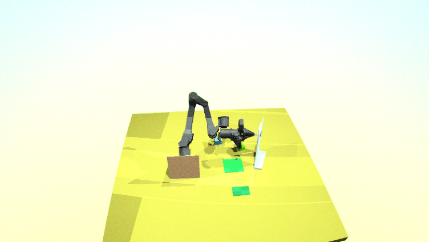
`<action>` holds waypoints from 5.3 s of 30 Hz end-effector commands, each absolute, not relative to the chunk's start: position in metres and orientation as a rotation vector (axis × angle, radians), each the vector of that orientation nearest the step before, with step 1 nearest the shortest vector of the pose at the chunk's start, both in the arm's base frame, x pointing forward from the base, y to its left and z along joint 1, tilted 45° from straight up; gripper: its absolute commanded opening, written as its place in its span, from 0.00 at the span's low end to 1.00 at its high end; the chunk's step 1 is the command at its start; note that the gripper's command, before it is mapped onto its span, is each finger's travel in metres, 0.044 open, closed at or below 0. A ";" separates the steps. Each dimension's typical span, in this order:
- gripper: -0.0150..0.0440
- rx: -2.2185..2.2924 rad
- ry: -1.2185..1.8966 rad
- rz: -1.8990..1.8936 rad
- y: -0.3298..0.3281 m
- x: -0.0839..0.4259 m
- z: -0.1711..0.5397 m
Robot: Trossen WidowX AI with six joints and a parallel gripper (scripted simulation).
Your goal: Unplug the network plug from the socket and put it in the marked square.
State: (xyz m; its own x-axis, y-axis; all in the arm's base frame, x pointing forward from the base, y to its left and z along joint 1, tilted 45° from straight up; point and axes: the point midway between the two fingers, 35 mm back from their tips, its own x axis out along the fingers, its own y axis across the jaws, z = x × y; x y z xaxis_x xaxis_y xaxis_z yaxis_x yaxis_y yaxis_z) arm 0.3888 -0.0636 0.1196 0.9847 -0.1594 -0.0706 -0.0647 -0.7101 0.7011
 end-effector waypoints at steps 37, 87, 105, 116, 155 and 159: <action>0.25 2.357 -0.153 -0.171 -0.054 0.373 0.126; 0.25 2.358 -0.153 -0.172 -0.044 0.357 0.135; 0.25 2.358 -0.152 -0.172 -0.041 0.351 0.137; 0.25 2.355 -0.148 -0.168 -0.053 0.347 0.149; 0.25 2.209 0.307 -0.441 -0.070 0.327 0.097; 0.25 2.185 0.426 -0.480 -0.066 0.323 0.079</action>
